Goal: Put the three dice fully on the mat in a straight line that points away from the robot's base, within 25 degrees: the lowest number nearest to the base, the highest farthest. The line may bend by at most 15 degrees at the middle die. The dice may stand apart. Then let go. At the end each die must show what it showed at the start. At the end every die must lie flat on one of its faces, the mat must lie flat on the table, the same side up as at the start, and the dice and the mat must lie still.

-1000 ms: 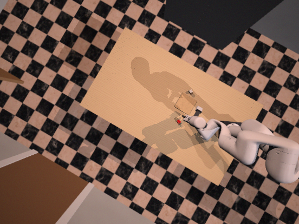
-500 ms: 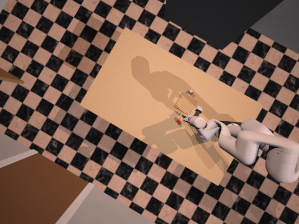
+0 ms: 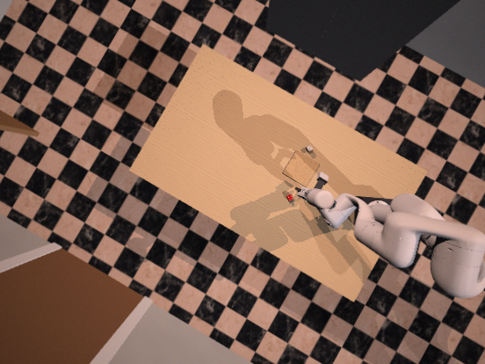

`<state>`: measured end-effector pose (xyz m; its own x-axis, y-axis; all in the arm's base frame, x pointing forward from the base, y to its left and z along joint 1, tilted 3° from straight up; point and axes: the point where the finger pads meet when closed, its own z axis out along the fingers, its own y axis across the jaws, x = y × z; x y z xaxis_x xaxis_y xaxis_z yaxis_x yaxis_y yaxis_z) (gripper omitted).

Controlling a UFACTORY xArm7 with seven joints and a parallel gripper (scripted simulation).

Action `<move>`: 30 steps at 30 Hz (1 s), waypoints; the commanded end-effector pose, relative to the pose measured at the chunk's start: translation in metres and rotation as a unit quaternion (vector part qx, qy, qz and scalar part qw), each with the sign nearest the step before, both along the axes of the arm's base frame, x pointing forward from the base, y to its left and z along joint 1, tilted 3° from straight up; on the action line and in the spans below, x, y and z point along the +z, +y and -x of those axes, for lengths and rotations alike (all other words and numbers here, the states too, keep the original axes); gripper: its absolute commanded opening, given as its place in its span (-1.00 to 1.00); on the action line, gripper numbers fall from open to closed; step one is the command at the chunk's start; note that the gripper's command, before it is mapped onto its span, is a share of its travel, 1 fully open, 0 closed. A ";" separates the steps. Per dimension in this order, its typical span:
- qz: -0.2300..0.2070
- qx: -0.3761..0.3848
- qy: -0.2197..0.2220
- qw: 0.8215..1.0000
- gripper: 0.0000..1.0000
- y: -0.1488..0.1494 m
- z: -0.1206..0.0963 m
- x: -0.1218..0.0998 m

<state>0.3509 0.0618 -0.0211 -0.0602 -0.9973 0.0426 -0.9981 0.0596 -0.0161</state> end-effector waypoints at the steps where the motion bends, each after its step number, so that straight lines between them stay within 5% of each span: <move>1: -0.001 0.000 -0.001 1.000 -0.17 0.000 -0.001 0.000; 30: -0.001 0.000 -0.001 1.000 -0.17 -0.001 -0.002 -0.028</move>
